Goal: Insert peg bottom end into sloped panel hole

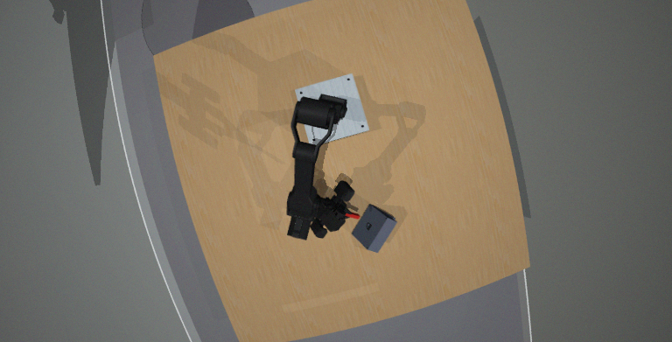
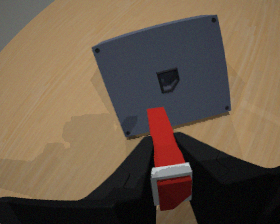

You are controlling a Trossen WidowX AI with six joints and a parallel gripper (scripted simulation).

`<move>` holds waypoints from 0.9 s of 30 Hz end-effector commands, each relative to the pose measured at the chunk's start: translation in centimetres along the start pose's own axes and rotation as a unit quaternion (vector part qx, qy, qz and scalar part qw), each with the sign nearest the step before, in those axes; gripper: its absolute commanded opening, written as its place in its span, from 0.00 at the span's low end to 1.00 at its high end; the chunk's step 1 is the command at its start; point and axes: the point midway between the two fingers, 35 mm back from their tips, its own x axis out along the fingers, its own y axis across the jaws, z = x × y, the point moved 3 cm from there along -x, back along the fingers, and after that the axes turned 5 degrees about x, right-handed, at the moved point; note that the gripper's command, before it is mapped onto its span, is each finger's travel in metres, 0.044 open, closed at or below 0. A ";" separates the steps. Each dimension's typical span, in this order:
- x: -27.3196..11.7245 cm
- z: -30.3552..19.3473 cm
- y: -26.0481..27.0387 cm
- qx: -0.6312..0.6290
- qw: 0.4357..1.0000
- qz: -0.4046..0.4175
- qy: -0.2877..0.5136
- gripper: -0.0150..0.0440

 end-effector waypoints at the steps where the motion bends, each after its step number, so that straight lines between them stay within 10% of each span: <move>1: -0.4 -0.3 -0.2 -0.016 1.000 -0.003 -0.014 0.25; 27: 1.3 -0.4 -1.1 -0.053 0.997 -0.018 -0.044 0.25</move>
